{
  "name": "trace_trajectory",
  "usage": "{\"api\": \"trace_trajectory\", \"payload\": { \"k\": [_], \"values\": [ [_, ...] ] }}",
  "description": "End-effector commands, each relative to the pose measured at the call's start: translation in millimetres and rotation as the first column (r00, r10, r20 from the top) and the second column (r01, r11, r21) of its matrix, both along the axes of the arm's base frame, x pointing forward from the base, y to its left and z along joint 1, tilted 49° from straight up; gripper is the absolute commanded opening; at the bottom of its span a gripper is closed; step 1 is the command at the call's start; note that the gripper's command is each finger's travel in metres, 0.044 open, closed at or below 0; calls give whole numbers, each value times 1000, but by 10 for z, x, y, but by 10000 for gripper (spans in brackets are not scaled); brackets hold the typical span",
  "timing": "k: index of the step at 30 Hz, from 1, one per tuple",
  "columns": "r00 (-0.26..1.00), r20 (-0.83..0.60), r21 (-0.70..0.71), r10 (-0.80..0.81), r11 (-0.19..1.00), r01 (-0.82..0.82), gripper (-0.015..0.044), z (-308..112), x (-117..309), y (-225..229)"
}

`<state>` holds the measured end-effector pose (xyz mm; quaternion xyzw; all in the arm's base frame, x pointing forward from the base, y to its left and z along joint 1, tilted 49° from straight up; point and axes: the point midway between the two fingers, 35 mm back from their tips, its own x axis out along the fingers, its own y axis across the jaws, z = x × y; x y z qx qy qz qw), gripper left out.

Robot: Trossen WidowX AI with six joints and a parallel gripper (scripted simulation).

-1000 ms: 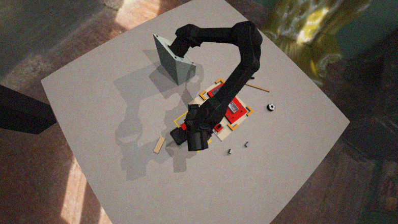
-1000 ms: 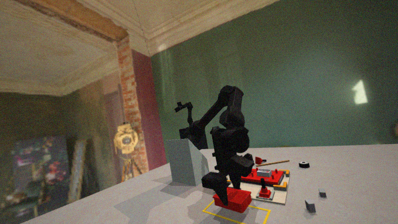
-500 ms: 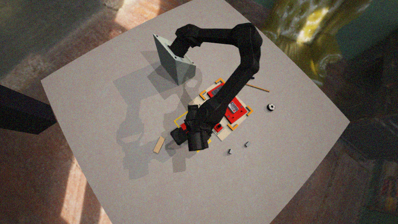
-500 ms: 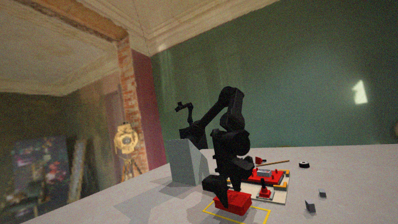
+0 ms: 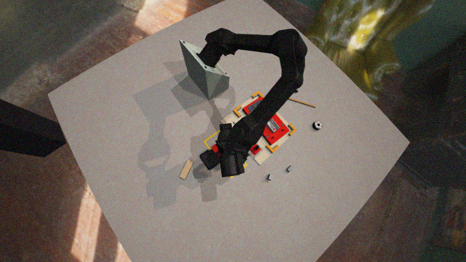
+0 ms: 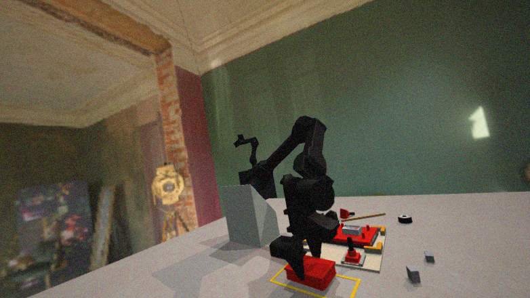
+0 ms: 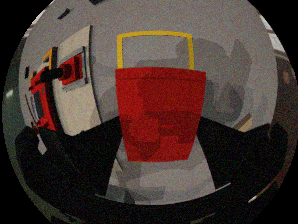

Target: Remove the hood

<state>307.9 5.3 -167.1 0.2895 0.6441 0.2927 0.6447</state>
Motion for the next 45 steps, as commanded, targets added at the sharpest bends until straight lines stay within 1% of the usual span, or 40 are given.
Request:
{"api": "trace_trajectory", "payload": {
  "k": [1, 21, 38, 41, 45],
  "values": [
    [1000, -1, 3, -4, 1000, 4, 0, -15, 1, 20],
    [1000, -1, 4, -4, 1000, 4, 0, -76, -1, 94],
    [1000, 0, 1, 0, 1000, 0, 440, -67, -2, 79],
    [1000, 0, -1, -1, 1000, 1, 440, 15, 11, -27],
    [1000, 0, -2, -2, 1000, 2, 440, 279, 15, -340]
  ]
}}
